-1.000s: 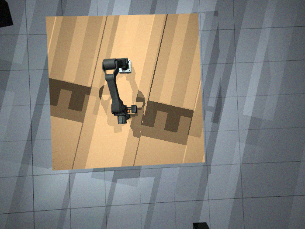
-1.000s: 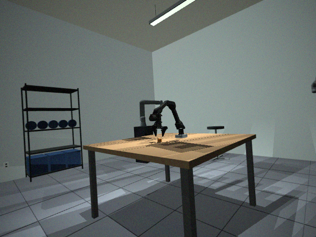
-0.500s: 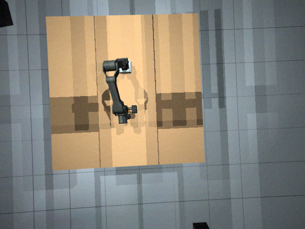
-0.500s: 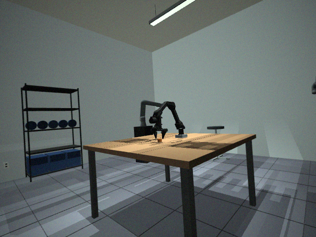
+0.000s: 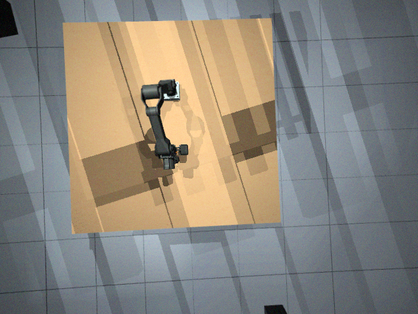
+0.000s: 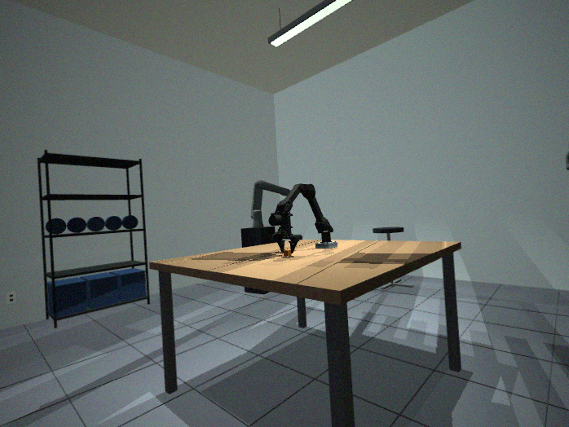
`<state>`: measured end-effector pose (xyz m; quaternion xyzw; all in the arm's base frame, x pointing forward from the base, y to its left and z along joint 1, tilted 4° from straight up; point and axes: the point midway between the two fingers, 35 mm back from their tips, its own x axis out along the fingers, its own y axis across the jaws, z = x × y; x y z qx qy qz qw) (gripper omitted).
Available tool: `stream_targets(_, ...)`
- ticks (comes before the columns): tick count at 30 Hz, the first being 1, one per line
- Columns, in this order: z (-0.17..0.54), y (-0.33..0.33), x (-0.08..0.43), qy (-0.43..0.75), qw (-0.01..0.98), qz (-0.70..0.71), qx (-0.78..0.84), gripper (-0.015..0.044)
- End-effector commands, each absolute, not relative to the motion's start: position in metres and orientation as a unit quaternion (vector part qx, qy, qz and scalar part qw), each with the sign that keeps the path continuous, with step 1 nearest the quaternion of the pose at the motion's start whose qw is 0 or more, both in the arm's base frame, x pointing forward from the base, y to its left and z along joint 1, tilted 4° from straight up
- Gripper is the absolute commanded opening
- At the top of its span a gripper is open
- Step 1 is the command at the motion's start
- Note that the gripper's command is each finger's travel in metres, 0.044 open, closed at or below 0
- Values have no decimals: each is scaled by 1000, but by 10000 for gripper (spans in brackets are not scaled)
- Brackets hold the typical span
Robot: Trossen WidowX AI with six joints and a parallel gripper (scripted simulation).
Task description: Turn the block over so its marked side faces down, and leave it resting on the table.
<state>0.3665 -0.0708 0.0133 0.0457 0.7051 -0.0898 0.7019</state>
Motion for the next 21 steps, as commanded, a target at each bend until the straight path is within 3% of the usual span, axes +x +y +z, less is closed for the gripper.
stream_targets(1, 12, -71, 367, 705, 703, -88, 46, 230)
stream_targets(5, 12, -71, 367, 705, 703, -88, 46, 125)
stream_targets(21, 14, -70, 367, 705, 703, -88, 46, 0)
